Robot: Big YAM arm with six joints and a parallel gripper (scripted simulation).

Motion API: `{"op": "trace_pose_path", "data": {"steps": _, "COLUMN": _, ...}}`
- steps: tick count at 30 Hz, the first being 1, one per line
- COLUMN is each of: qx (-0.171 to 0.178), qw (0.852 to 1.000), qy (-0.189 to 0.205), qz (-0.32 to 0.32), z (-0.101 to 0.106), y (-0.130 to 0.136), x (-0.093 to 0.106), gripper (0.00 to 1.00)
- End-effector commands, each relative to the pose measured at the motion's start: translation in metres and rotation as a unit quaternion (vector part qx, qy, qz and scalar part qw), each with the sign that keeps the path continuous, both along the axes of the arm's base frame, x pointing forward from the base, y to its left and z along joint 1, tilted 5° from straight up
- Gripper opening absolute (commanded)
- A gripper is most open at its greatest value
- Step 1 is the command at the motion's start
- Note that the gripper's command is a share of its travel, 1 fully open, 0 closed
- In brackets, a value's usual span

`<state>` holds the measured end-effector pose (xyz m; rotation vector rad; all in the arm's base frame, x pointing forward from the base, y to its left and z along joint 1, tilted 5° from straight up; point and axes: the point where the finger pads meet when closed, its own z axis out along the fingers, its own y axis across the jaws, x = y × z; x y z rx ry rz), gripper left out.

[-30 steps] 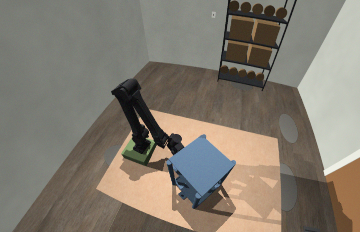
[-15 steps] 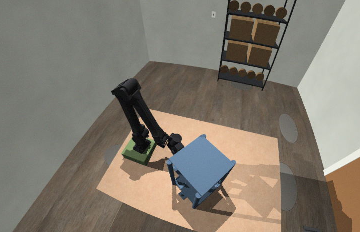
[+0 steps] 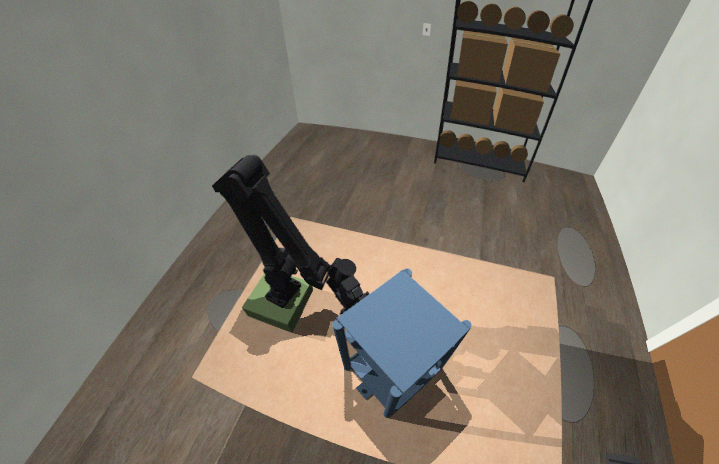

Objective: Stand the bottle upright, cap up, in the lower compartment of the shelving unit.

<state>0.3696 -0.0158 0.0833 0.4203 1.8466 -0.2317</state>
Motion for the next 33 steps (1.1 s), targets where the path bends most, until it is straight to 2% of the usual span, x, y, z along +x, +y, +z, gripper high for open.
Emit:
{"op": "trace_pose_path", "data": {"steps": 1, "qx": 0.008, "qw": 1.000, "qy": -0.001, "qz": 0.006, "z": 0.002, "y": 0.010, "x": -0.012, "gripper": 0.77}}
{"op": "trace_pose_path", "data": {"steps": 12, "qx": 0.007, "qw": 1.000, "qy": 0.000, "qz": 0.006, "z": 0.002, "y": 0.021, "x": -0.042, "gripper": 0.77}}
{"op": "trace_pose_path", "data": {"steps": 33, "qx": 0.005, "qw": 1.000, "qy": 0.003, "qz": 0.007, "z": 0.002, "y": 0.024, "x": -0.050, "gripper": 0.77}}
